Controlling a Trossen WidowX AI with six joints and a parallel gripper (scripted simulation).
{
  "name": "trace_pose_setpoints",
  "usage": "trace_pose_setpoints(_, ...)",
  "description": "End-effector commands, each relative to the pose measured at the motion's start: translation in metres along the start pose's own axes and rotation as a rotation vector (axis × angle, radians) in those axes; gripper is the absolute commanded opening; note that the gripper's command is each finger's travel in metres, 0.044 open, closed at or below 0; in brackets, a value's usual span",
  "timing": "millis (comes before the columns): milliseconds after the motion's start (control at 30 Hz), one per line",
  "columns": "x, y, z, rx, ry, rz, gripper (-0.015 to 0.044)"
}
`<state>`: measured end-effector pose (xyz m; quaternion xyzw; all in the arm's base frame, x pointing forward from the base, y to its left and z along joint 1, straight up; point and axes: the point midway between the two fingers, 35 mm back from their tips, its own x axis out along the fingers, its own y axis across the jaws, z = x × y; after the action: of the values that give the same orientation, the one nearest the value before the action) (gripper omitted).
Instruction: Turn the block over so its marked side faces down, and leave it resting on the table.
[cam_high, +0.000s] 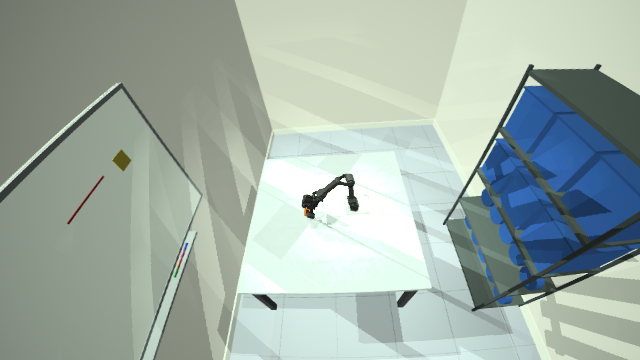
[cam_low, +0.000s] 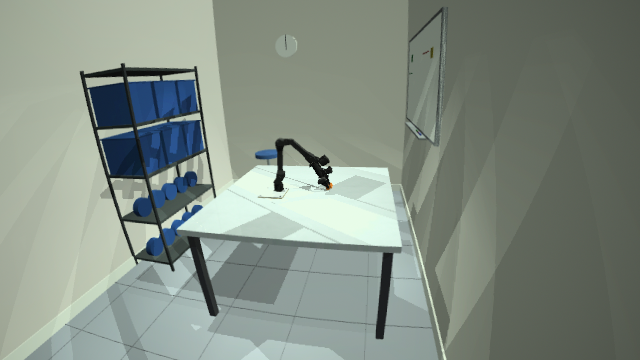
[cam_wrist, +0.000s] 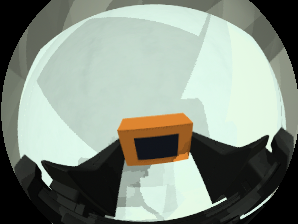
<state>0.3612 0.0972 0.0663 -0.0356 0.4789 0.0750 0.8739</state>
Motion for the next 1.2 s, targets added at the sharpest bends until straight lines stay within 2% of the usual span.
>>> trace_pose_setpoints(0,-0.001,-0.001,-0.004,0.006,-0.043,-0.004,0.0)
trace_pose_setpoints(667,0.033,0.001,-0.004,-0.002,-0.297,-0.004,0.0)
trace_pose_setpoints(1167,0.035,0.001,-0.014,0.0,-0.517,-0.005,0.0)
